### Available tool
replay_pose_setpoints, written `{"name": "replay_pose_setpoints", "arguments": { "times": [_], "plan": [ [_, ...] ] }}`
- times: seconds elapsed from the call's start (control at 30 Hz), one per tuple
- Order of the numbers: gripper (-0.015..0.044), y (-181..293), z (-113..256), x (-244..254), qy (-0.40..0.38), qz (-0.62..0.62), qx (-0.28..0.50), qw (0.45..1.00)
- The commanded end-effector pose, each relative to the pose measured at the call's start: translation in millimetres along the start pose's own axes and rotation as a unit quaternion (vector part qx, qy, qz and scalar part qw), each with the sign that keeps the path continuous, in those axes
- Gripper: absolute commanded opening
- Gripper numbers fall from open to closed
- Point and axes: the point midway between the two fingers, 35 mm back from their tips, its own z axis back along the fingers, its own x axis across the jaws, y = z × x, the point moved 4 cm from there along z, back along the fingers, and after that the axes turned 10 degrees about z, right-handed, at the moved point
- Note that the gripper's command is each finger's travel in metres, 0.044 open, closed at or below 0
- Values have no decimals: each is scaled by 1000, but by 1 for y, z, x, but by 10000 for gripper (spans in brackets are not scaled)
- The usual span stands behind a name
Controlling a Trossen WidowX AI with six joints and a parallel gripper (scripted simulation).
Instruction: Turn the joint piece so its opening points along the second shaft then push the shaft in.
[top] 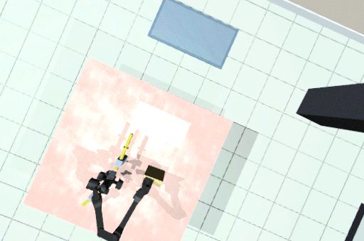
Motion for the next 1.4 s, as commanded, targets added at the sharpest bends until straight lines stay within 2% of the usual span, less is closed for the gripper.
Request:
{"name": "replay_pose_setpoints", "arguments": {
  "times": [0.0,0.3,0.7,1.03,1.37],
  "plan": [
    [440,-5,17,0,-9,-3,34,999],
    [440,-6,24,1,-14,8,41,999],
    [440,-6,57,9,-19,209,17,978],
    [440,-4,87,11,-14,373,1,928],
    [440,-1,117,10,-4,526,-10,851]
  ]
}}
